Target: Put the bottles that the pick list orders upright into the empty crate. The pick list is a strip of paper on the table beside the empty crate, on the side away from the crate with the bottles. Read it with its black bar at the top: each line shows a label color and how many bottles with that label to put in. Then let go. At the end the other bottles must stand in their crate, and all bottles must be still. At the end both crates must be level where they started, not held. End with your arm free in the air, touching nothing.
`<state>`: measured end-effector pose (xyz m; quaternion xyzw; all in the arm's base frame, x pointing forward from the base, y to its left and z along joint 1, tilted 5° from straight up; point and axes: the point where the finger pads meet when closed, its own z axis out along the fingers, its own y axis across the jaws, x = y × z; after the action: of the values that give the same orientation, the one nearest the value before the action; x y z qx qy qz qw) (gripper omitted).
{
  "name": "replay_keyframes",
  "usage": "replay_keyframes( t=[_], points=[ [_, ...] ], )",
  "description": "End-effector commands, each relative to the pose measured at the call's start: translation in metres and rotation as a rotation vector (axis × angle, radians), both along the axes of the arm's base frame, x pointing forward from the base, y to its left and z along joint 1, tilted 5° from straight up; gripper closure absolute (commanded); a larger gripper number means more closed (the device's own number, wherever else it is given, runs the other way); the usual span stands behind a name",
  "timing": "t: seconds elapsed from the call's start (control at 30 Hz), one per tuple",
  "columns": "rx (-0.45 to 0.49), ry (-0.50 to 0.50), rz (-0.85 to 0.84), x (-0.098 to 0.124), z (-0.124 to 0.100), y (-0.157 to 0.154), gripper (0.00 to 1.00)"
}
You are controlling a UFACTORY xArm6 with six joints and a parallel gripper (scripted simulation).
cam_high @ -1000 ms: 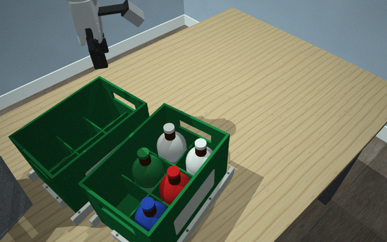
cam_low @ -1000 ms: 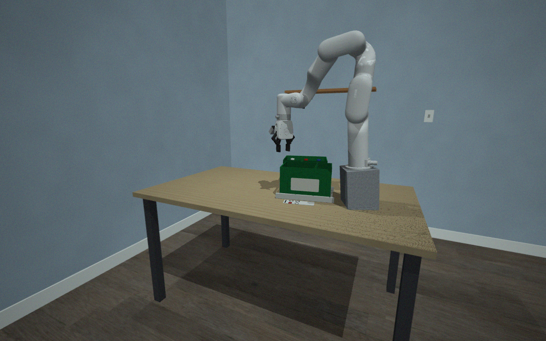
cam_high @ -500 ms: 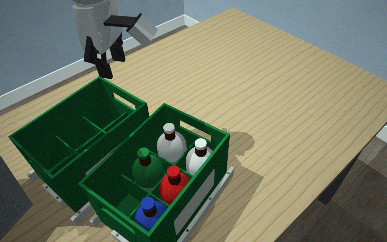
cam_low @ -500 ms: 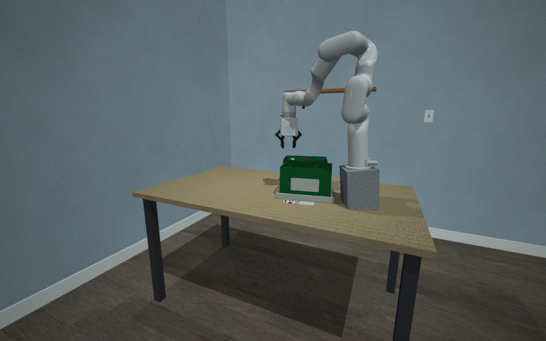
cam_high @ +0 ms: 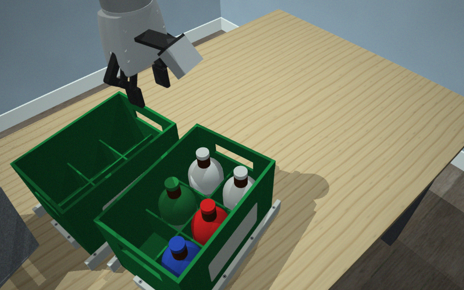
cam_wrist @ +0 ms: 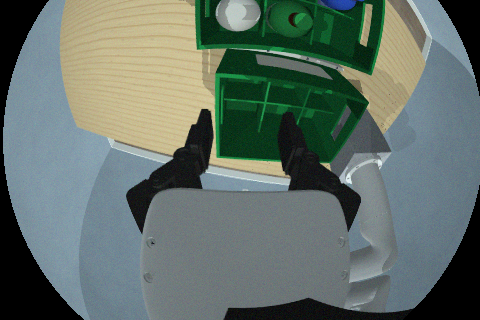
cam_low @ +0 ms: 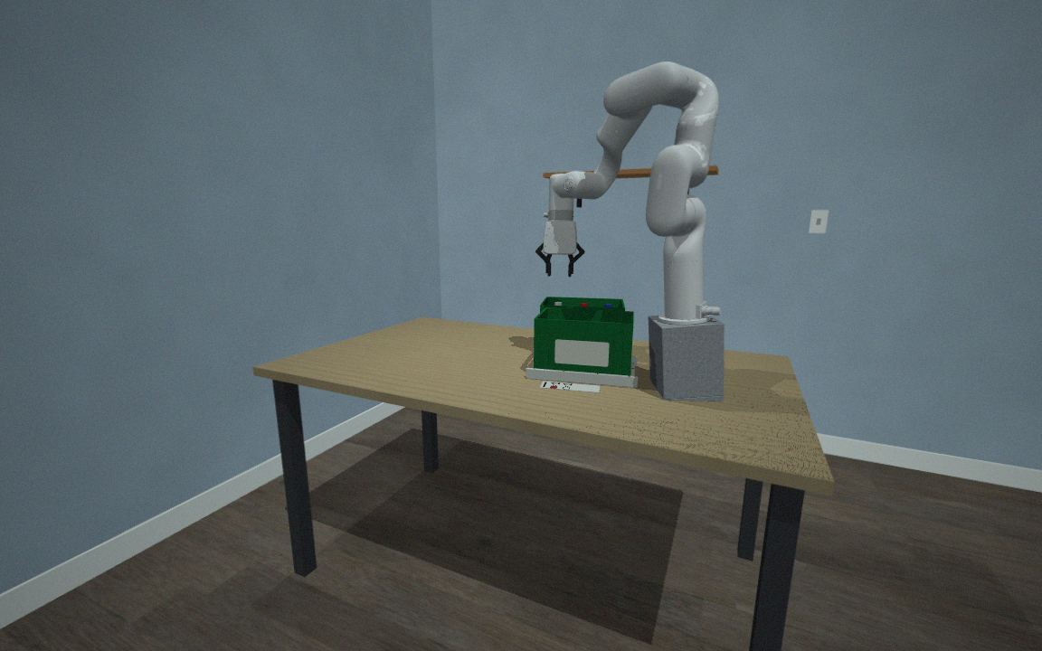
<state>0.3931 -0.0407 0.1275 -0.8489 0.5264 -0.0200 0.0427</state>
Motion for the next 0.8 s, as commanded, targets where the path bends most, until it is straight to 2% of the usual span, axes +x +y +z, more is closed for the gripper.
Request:
replay_keyframes(
  t=[0.0, 0.77],
  points=[
    [0.0, -0.003, -0.001, 0.003, 0.003, -0.012, 0.35],
    [-0.001, -0.003, -0.001, 0.017, 0.017, -0.116, 0.35]
  ],
)
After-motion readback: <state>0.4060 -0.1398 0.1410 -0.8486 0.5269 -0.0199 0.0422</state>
